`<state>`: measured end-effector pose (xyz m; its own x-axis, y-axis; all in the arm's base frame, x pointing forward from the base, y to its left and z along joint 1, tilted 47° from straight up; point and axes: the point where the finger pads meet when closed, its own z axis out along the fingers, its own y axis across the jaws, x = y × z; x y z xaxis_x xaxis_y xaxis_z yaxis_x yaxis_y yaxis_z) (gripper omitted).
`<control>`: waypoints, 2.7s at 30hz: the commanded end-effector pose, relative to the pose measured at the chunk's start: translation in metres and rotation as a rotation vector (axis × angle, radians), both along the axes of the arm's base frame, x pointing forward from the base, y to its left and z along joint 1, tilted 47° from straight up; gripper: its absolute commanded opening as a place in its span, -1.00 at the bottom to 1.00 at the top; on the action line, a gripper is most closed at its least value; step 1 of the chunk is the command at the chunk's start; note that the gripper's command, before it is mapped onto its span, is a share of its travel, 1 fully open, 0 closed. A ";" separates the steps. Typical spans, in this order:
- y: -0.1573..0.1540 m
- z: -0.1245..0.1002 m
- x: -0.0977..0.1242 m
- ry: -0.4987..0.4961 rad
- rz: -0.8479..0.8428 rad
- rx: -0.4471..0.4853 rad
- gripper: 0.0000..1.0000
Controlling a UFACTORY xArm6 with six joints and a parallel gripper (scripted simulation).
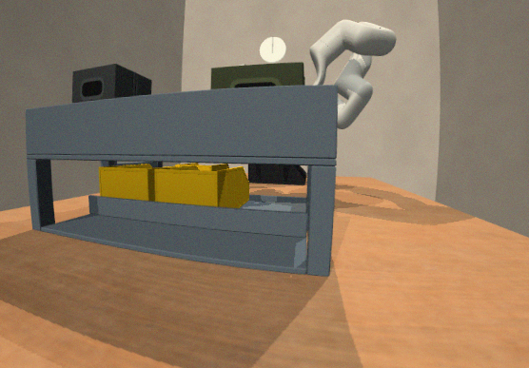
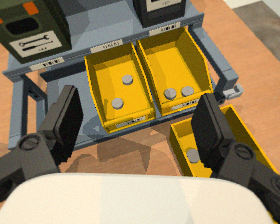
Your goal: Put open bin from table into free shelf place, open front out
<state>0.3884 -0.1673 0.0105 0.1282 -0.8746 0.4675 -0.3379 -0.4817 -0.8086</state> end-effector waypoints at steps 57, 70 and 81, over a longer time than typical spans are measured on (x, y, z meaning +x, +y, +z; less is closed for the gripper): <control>0.002 0.014 -0.006 -0.051 0.397 -0.140 1.00; 0.002 0.014 -0.006 -0.051 0.397 -0.140 1.00; 0.002 0.014 -0.006 -0.051 0.398 -0.140 1.00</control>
